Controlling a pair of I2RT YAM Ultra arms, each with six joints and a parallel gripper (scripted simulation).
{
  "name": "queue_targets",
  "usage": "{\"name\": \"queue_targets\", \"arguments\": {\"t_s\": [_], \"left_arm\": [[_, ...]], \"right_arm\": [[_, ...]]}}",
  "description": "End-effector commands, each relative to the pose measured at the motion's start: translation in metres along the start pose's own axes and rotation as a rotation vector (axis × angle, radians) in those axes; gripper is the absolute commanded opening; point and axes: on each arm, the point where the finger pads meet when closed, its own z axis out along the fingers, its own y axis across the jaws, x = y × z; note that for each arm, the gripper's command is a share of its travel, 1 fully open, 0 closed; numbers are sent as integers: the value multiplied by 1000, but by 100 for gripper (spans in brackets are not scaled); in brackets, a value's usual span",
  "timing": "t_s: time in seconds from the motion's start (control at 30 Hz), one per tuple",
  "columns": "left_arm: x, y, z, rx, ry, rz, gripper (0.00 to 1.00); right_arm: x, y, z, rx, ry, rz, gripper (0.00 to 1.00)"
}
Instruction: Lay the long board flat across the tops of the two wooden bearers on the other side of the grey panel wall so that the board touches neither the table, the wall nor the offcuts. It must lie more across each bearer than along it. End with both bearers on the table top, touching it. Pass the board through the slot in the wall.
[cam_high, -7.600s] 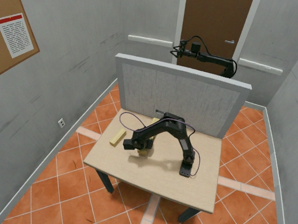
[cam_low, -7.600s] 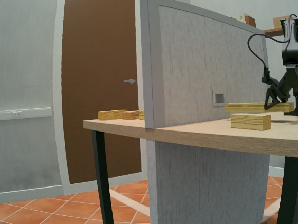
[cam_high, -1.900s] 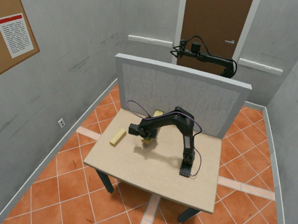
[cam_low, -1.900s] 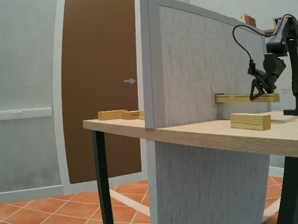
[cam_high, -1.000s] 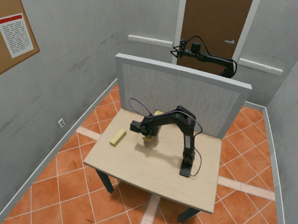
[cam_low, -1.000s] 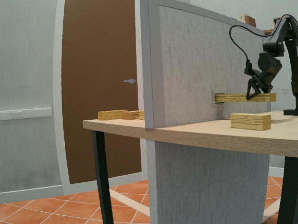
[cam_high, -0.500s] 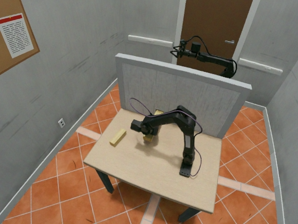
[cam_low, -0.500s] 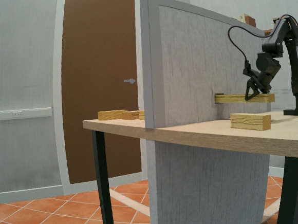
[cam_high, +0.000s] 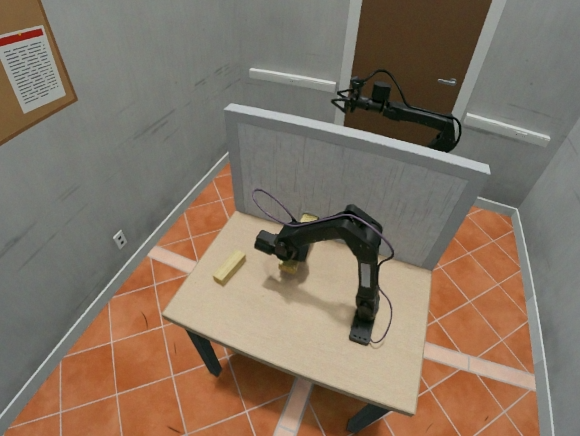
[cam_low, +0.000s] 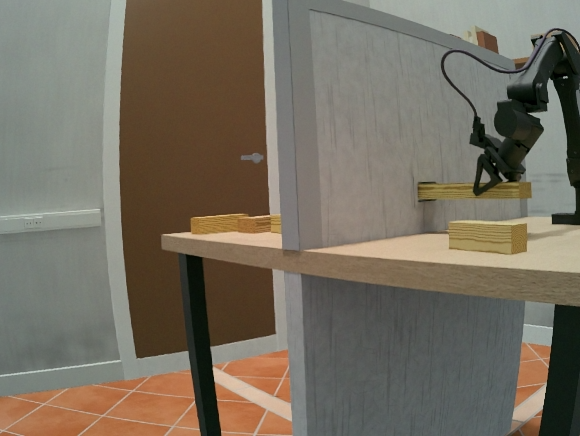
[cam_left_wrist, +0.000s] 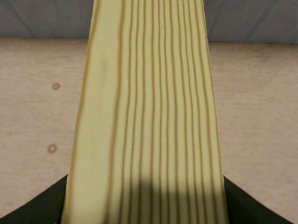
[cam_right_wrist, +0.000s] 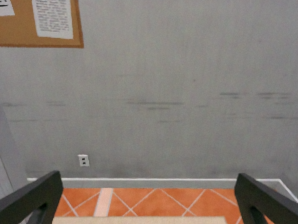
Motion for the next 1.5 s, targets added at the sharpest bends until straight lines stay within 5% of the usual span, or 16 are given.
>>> {"name": "queue_targets", "arguments": {"t_s": [0.0,0.73,0.83,1.27,1.47], "left_arm": [[-38,17,-12,-58,-82,78,0],[-28,-8,10,-3,-71,13,0],[-48,17,-3,-62,-82,78,0],[-37,-4,15,-15,-73,24,0],[-50,16,1,-59,-81,70,0]], "right_arm": [[-26,5,0,-17,-63,3,100],[-26,5,0,-17,-63,3,100],[-26,5,0,-17,-63,3,100],[-26,5,0,-17,-63,3,100],[-26,5,0,-17,-63,3,100]]}}
